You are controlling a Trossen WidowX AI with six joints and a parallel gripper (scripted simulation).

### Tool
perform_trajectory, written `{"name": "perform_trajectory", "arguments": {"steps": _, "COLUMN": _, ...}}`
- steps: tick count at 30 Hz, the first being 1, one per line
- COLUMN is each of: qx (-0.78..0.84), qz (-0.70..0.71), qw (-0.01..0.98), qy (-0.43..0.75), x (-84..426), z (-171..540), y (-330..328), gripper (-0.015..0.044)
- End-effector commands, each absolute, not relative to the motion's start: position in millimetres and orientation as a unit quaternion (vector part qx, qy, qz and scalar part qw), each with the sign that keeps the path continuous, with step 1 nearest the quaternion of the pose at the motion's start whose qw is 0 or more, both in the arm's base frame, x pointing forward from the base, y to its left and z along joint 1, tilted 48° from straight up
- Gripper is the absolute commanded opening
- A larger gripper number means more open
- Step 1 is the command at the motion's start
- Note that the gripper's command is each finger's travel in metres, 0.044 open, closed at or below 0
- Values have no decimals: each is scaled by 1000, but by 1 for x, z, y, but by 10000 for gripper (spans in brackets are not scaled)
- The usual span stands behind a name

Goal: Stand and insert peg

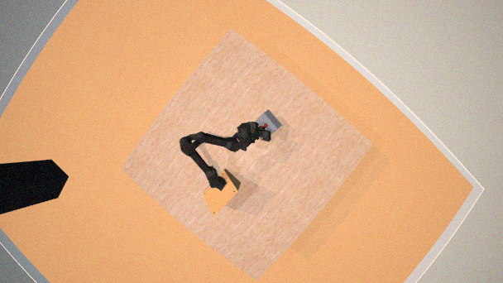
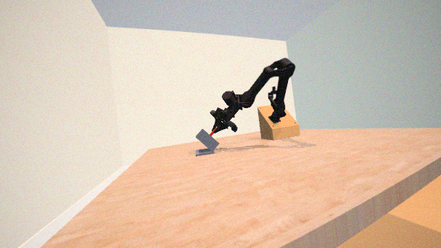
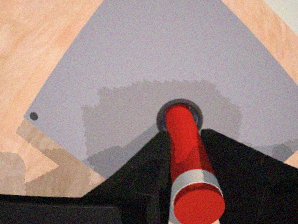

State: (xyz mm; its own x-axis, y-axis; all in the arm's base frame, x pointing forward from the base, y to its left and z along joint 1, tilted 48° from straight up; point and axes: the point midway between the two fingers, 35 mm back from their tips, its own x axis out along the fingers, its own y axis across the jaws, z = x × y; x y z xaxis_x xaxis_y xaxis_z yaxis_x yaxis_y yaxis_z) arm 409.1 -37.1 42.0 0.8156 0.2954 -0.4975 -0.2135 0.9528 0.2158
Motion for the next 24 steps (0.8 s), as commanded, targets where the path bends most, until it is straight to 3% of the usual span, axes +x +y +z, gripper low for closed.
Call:
{"name": "perform_trajectory", "arguments": {"steps": 1, "qx": 75, "qz": 132, "qw": 950, "qy": 271, "x": 412, "z": 42, "y": -37, "gripper": 0}}
{"name": "perform_trajectory", "arguments": {"steps": 22, "qx": 75, "qz": 134, "qw": 950, "qy": 272, "x": 415, "z": 40, "y": -36, "gripper": 0}}
{"name": "perform_trajectory", "arguments": {"steps": 24, "qx": 75, "qz": 134, "qw": 950, "qy": 272, "x": 415, "z": 40, "y": -36, "gripper": 52}}
